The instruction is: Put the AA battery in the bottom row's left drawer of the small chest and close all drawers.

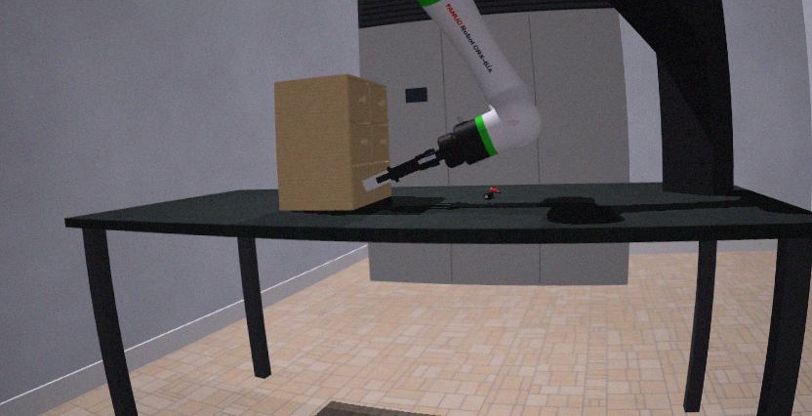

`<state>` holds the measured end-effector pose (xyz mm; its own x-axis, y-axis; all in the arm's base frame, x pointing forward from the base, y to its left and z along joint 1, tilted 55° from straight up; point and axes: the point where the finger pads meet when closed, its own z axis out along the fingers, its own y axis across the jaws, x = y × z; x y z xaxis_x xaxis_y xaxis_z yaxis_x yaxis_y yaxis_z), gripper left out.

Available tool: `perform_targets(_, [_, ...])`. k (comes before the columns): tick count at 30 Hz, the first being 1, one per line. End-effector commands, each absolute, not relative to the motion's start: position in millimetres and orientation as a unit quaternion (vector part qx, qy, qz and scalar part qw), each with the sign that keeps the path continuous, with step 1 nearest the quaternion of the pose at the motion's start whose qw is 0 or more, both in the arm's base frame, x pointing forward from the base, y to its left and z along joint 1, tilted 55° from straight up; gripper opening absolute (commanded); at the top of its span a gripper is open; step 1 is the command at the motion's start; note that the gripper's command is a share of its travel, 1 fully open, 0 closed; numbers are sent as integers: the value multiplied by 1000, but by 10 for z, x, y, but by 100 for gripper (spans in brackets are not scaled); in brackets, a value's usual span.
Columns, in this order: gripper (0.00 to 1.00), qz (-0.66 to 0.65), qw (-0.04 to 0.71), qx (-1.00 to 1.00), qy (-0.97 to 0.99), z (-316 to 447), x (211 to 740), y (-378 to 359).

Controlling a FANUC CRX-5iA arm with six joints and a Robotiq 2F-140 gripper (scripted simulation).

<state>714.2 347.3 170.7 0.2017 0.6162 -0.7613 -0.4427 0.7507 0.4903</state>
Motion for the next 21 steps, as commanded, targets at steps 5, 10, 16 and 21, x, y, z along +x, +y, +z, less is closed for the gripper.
perform_targets(5, [8,343,771,82,530,1693,7126,3472])
perform_targets(10, [8,343,771,82,530,1673,7104,3471])
perform_targets(16, [8,343,771,82,530,1651,7078,3471])
perform_targets(21, [8,343,771,82,530,1616,7039,3470])
